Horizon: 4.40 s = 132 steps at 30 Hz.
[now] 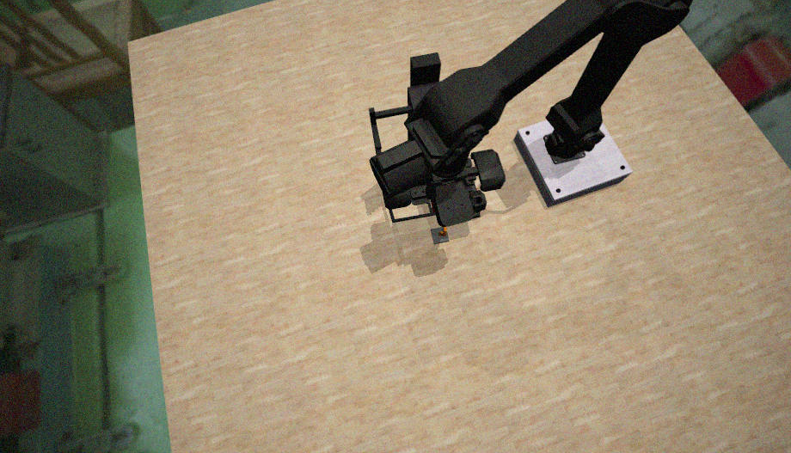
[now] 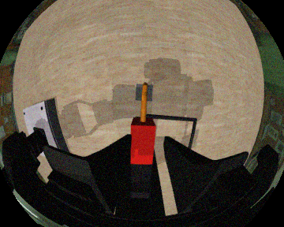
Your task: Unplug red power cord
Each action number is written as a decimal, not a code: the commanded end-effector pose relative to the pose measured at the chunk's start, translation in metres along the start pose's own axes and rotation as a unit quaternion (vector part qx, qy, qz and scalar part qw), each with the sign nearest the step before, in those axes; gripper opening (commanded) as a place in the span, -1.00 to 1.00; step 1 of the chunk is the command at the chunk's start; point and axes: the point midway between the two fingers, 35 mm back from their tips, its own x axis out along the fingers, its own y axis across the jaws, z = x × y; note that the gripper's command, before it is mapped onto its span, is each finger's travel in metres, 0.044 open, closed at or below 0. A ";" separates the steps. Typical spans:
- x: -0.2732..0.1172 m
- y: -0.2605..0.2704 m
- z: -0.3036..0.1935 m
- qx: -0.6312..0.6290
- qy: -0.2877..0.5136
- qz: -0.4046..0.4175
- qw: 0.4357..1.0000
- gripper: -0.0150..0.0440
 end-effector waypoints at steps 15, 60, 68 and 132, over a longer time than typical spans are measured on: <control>0.004 0.003 -0.001 -0.002 0.002 0.007 1.000 0.05; 0.004 0.003 -0.001 -0.002 0.002 0.007 1.000 0.05; 0.004 0.003 -0.001 -0.002 0.002 0.007 1.000 0.05; 0.000 0.000 0.000 0.000 0.000 0.000 1.000 -0.49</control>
